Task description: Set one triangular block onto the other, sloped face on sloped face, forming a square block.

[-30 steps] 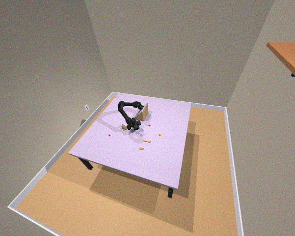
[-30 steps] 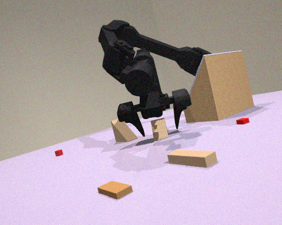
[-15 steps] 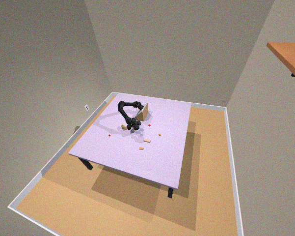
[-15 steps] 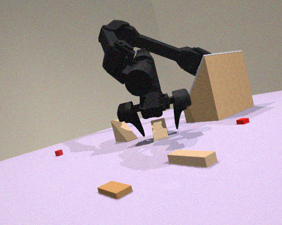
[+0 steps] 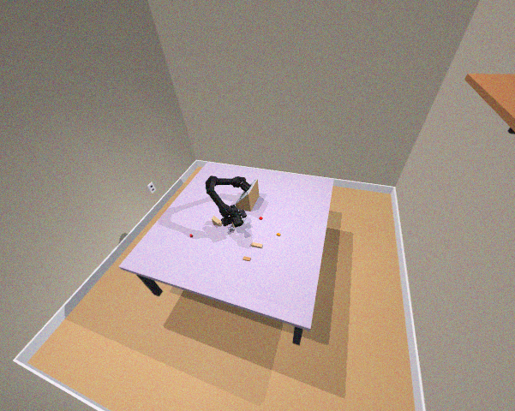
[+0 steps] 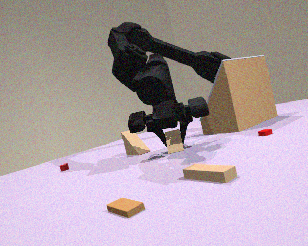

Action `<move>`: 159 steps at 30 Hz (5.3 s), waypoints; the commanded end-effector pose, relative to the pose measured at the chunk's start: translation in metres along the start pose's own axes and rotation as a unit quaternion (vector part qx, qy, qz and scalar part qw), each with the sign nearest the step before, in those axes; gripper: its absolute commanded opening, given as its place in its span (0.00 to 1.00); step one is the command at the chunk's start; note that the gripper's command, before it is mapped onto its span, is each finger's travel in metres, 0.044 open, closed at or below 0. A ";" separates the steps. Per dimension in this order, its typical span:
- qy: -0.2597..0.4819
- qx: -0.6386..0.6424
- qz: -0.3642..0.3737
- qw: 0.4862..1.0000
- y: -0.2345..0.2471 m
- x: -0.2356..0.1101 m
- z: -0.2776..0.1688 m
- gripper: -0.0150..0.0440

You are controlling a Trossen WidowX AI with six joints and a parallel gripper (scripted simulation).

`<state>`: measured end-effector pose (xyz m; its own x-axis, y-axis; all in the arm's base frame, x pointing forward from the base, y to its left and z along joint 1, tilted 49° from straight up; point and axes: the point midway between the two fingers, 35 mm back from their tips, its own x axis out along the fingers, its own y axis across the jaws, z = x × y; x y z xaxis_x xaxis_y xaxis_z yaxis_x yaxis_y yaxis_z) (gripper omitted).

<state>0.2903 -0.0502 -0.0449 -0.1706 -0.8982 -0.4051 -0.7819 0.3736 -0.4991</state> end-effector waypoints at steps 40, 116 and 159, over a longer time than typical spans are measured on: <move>-0.005 0.072 -0.011 0.997 0.002 -0.089 -0.036 0.25; -0.145 0.928 0.004 0.343 -0.001 -0.095 -0.044 0.25; -0.144 0.929 -0.001 0.342 -0.078 -0.059 -0.067 0.25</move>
<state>0.3225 -0.0403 0.0737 0.1017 -0.9359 -0.3372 0.9937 0.1115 -0.0099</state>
